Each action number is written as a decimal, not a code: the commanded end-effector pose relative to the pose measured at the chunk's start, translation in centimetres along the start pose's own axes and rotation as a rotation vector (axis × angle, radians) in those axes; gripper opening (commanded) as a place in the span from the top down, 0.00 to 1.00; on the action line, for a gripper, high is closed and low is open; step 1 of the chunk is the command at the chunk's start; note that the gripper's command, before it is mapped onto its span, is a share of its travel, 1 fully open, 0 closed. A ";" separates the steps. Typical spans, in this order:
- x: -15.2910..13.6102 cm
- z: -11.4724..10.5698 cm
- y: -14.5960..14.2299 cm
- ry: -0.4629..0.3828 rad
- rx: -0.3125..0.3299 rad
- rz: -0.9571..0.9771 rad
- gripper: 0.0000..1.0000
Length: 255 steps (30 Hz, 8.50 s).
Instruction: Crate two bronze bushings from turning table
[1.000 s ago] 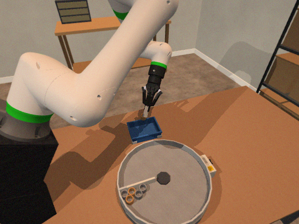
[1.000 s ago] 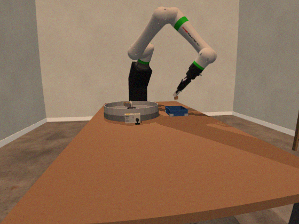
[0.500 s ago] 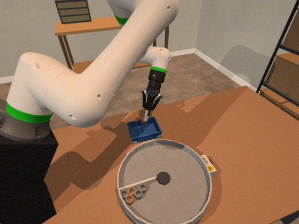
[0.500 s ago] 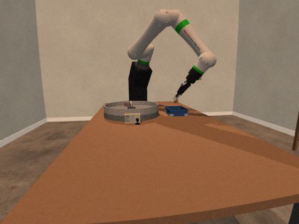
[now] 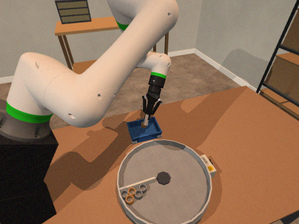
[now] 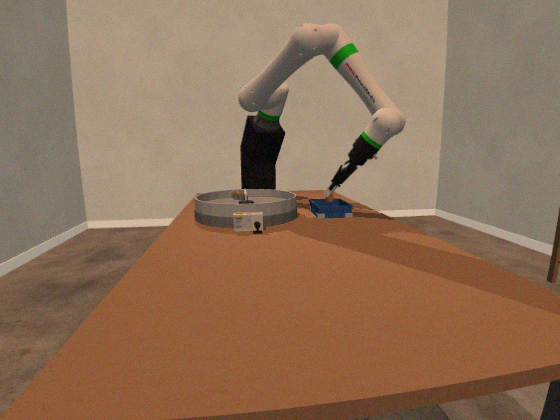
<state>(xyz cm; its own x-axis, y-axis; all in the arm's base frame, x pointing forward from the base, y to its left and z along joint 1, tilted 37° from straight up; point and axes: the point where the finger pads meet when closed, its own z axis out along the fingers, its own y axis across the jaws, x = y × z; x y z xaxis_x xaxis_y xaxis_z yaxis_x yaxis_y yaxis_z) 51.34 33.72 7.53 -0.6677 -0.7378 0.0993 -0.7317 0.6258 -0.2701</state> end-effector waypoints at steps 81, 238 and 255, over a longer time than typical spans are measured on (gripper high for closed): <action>-2.7 3.2 0.0 0.000 0.000 0.000 1.00; 0.8 -1.0 0.0 0.000 0.000 0.000 0.93; 2.8 -3.3 0.0 0.000 0.000 0.000 0.93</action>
<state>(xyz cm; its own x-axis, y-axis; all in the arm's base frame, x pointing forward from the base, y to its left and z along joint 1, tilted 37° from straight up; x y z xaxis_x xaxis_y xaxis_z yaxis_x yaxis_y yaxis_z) 49.08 32.49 10.96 -0.6677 -0.7378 0.0994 -0.7317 0.6258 -0.2701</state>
